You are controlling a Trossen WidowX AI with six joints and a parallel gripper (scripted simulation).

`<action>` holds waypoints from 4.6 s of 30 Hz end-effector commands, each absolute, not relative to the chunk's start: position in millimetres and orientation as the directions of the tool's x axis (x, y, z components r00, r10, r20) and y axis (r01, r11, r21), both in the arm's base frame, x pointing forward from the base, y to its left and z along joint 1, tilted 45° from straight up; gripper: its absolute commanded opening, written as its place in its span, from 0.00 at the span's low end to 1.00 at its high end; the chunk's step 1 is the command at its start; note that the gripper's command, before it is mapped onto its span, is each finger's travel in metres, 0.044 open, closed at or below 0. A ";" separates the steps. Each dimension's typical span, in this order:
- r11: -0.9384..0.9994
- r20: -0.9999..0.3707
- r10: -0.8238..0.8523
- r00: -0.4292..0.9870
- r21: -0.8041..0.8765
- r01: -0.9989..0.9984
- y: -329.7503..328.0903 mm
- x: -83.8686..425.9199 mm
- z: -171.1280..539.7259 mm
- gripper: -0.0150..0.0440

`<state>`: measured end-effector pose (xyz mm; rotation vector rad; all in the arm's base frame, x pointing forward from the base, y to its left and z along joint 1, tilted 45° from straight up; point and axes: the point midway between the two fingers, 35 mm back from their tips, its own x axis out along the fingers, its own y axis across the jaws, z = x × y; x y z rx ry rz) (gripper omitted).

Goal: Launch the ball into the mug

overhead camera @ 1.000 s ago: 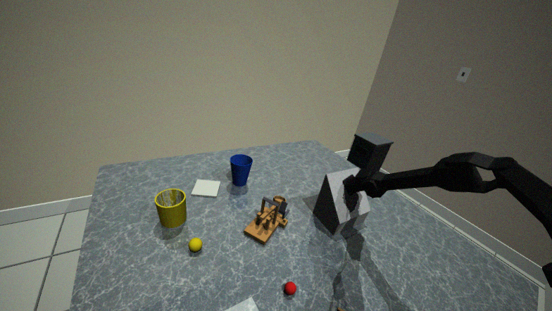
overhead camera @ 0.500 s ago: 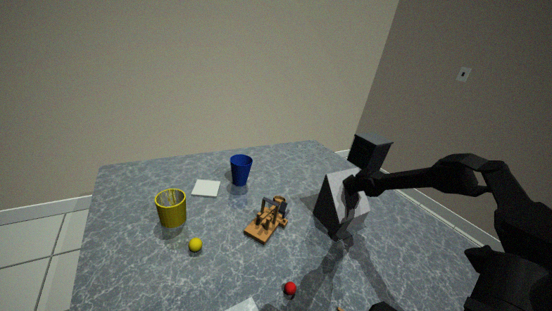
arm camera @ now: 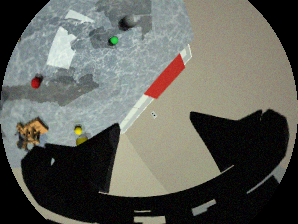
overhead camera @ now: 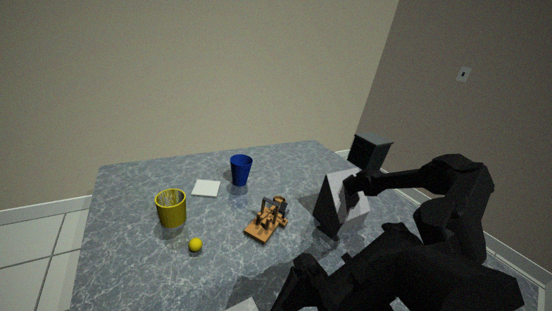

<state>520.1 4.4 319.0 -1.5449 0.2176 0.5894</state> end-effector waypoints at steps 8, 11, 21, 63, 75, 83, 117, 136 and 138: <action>0.090 -0.652 0.218 0.727 -0.728 -0.680 -38.1 514.1 237.9 1.00; 0.136 -0.685 0.221 0.694 -0.683 -0.718 -48.7 509.6 218.8 1.00; 0.312 -0.787 0.264 0.558 -0.478 -0.821 -80.8 483.3 149.4 1.00; 0.713 -0.711 0.678 0.185 0.575 -0.400 -122.9 328.4 -8.4 1.00; 0.712 -0.709 0.681 0.186 0.580 -0.397 -92.5 335.7 -40.4 1.00; 0.712 -0.708 0.681 0.186 0.580 -0.397 -89.3 336.5 -43.8 1.00; 0.710 -0.707 0.683 0.186 0.581 -0.397 -54.8 345.0 -80.6 1.00; 0.714 -0.711 0.677 0.190 0.572 -0.403 -57.8 346.6 -78.5 0.45; 0.714 -0.711 0.677 0.190 0.572 -0.403 -59.8 346.2 -76.6 0.40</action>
